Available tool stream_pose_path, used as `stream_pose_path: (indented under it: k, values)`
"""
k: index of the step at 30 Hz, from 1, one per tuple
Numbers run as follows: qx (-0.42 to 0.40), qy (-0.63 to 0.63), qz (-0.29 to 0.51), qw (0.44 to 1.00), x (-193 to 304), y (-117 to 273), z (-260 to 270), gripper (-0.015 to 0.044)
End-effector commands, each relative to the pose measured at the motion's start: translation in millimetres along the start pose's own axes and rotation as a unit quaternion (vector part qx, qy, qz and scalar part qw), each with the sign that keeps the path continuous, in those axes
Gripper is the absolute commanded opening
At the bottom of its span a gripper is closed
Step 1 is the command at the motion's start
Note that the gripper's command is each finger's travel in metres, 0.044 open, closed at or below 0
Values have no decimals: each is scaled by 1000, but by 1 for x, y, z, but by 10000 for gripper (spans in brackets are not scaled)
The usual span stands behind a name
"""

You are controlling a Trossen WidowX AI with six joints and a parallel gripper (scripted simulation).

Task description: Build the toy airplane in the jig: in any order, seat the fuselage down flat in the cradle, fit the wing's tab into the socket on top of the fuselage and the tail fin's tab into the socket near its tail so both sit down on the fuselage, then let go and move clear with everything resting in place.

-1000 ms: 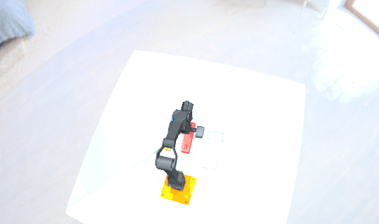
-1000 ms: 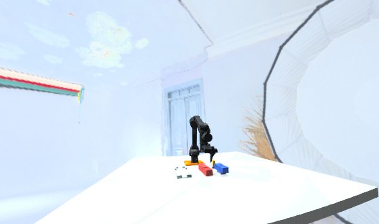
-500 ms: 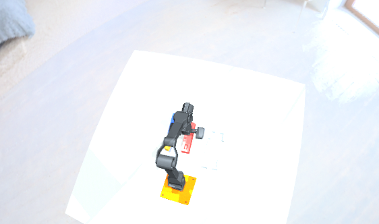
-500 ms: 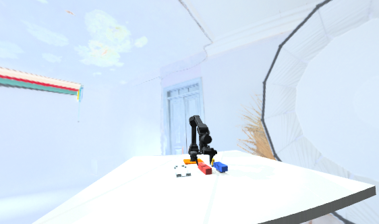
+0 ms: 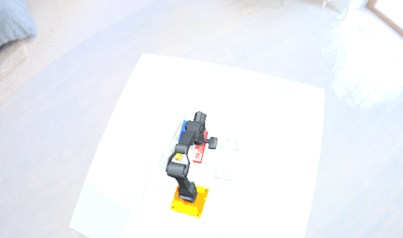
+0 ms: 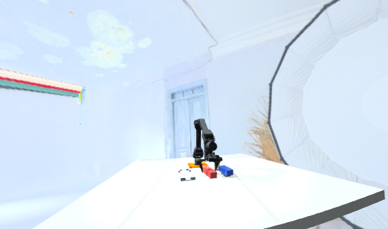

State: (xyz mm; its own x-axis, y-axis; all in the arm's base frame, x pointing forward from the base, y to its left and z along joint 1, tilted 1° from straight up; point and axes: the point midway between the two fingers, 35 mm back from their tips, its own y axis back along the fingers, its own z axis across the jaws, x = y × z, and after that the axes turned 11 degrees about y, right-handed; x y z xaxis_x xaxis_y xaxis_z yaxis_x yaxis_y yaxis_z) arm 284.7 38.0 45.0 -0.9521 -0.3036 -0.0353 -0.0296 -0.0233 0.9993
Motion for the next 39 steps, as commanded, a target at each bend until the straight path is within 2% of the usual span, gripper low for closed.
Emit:
stream_pose_path:
  k: [1,2,12,19,24,39]
  values:
    - [-3,0,3,1000,3,-8,1,440]
    - [-3,0,3,1000,3,-8,1,440]
    - [-3,0,3,1000,3,-8,1,177]
    - [-3,0,3,1000,3,-8,1,131]
    - [-3,0,3,1000,1,-1,1,0]
    - [-3,1,2,1000,-6,44,-1,0]
